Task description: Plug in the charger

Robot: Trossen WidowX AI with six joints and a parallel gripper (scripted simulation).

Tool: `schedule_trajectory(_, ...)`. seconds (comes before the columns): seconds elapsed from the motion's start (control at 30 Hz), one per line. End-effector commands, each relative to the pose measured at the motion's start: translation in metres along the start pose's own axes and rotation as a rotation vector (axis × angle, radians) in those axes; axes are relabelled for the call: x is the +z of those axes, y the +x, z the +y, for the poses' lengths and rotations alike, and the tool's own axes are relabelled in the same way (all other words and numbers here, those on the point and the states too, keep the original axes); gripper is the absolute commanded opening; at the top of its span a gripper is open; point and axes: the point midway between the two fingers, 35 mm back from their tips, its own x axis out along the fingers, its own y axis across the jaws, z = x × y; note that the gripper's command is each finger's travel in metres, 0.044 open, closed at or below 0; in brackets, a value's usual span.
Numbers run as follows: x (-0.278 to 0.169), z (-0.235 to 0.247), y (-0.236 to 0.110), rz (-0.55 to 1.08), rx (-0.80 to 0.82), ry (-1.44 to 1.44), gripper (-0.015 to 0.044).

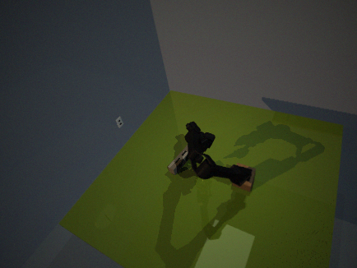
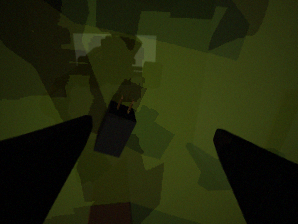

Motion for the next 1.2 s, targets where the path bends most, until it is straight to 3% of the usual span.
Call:
schedule_trajectory(0.0, -0.022, 0.013, 0.009, 0.07, 0.107, 0.179, 0.044)
schedule_trajectory(0.17, -0.038, 0.025, 0.012, 0.132, 0.195, 0.344, 0.044)
schedule_trajectory(1.17, -0.038, 0.03, 0.044, 0.132, 0.194, 0.344, 0.044)
